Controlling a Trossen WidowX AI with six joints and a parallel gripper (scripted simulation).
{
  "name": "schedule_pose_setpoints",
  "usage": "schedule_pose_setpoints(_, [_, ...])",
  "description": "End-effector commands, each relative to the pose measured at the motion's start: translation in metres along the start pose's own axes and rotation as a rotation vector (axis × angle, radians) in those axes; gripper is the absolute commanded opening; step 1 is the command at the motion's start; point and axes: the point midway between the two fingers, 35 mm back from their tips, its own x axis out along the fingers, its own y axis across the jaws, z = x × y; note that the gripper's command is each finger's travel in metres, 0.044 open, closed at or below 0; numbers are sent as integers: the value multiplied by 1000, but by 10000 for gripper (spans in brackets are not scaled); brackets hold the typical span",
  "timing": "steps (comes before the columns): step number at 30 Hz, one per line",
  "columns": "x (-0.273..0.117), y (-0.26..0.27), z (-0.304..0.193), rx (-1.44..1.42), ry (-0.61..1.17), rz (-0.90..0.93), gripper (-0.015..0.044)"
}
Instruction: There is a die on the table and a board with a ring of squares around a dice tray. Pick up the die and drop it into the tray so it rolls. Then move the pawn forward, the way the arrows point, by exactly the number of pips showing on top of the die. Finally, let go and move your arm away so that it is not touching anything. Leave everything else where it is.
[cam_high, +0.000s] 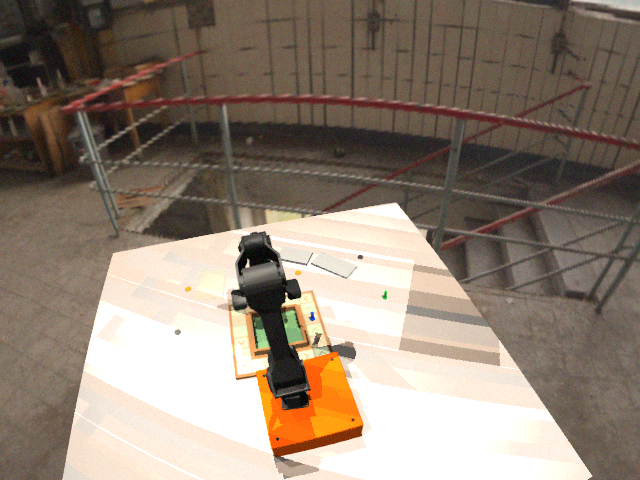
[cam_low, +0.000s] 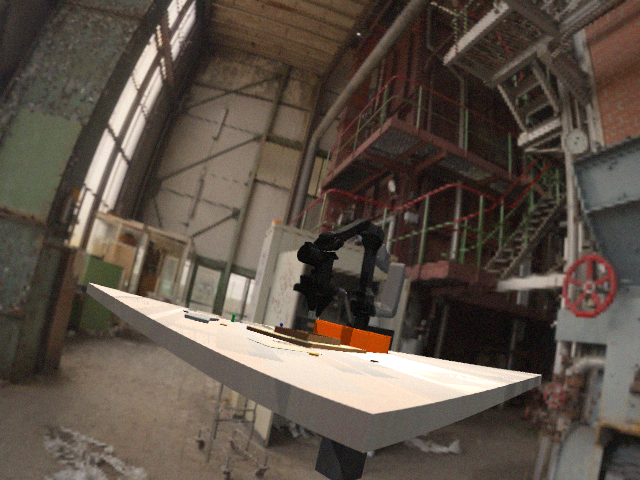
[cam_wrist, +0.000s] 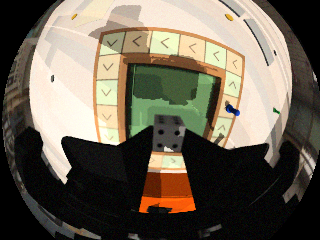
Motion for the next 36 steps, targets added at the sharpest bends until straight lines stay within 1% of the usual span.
schedule_pose_setpoints(1, [1,-12,-4,9,-7,-3,0])
schedule_pose_setpoints(3, [2,-12,-3,9,-13,-3,0])
schedule_pose_setpoints(5, [4,-12,-2,9,-57,-5,0])
schedule_pose_setpoints(28, [18,-11,6,8,-832,-7,0])
schedule_pose_setpoints(36, [22,-11,8,8,-854,-6,0])
